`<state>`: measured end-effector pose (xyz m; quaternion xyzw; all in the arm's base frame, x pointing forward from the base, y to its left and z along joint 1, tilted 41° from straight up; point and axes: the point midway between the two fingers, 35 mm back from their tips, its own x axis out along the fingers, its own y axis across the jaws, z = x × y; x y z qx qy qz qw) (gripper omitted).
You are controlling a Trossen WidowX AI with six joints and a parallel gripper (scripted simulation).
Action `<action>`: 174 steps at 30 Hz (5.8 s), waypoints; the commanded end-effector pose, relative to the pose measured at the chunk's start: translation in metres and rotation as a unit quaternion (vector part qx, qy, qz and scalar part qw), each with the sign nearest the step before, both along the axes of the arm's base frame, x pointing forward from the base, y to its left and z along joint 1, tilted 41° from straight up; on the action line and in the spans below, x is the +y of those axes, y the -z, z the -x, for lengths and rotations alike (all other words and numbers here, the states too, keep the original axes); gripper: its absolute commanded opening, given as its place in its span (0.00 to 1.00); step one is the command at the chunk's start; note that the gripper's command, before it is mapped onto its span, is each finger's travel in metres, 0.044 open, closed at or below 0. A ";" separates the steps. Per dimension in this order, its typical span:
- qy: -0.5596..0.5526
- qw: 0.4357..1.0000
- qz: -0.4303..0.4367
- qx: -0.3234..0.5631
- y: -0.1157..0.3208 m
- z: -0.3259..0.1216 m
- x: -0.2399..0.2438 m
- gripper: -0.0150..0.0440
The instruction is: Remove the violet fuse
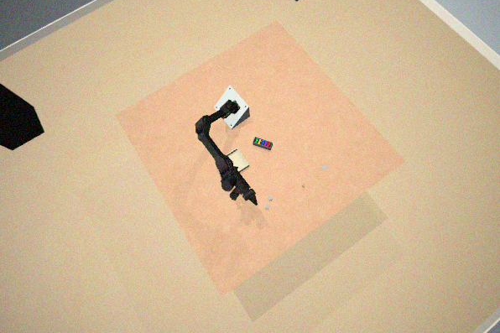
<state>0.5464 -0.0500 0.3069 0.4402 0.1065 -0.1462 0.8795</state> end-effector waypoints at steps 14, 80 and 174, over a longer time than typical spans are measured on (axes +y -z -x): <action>0.078 0.917 0.038 0.389 0.234 0.126 0.101 0.37; 0.136 0.804 0.230 0.531 0.317 0.254 0.086 0.37; 0.136 0.804 0.229 0.532 0.297 0.257 0.104 0.25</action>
